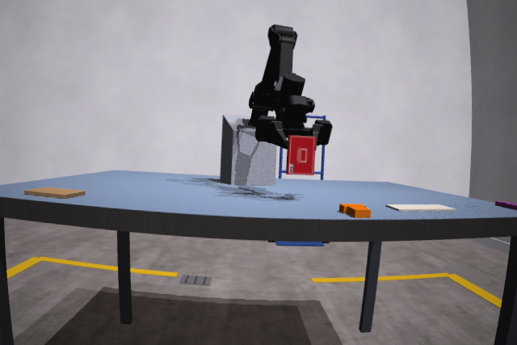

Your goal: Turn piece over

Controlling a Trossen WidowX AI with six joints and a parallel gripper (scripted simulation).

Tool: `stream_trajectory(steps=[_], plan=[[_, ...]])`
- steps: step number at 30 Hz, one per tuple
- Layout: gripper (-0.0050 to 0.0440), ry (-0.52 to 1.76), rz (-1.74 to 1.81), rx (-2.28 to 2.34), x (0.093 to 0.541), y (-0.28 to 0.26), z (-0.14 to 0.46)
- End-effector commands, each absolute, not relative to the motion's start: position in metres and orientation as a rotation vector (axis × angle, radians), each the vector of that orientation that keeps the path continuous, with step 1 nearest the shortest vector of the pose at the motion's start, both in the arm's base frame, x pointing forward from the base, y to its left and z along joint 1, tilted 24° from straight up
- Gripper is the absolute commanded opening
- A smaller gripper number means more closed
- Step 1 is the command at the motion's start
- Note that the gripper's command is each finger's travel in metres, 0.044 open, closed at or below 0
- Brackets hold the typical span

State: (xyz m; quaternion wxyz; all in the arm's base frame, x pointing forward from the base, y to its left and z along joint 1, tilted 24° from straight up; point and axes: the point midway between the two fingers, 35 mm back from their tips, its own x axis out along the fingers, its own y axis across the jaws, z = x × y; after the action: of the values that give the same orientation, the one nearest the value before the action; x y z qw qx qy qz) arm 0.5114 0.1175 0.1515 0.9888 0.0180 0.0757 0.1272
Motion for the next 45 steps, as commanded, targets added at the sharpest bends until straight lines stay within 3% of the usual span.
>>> stream_trajectory(steps=[1, 45], plan=[[0.0, 0.118, 0.251, 0.046, 0.514, 0.119, 0.146], [0.0, 0.017, 0.245, 0.062, 0.536, 0.126, 0.11]])
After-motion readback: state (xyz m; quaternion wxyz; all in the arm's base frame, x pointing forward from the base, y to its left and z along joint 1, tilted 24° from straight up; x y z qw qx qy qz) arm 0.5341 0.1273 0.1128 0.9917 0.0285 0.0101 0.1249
